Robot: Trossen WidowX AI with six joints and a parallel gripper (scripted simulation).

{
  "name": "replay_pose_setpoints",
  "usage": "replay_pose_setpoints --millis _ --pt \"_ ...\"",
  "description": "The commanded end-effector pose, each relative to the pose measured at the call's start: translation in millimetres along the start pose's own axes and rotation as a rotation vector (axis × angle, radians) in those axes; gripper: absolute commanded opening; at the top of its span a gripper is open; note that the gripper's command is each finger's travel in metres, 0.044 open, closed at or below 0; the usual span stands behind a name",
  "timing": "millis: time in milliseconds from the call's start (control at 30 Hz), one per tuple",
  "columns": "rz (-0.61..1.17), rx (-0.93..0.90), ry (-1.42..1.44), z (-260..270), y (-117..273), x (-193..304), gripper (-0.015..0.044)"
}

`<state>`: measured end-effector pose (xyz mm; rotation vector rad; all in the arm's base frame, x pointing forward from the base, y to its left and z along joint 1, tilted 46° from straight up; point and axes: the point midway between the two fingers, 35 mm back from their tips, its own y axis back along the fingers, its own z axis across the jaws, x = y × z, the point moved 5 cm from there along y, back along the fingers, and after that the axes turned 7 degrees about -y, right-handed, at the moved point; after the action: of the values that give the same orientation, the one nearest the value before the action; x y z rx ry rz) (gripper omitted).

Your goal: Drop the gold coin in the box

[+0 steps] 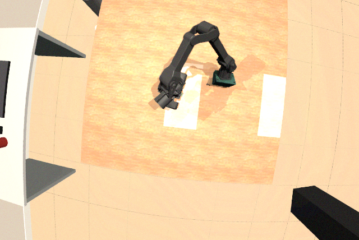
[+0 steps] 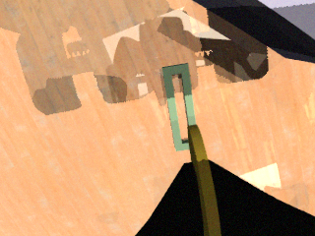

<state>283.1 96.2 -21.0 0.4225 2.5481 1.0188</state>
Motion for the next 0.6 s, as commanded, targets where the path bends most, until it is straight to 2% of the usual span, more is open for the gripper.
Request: replay_pose_setpoints --millis 0,133,567 --pt "0.002 -0.001 -0.008 -0.3 8.8 0.4 0.0" --pt "0.002 -0.001 0.042 0.2 9.2 0.2 0.0" --pt "0.001 -0.002 0.482 5.1 9.5 -2.1 0.0"
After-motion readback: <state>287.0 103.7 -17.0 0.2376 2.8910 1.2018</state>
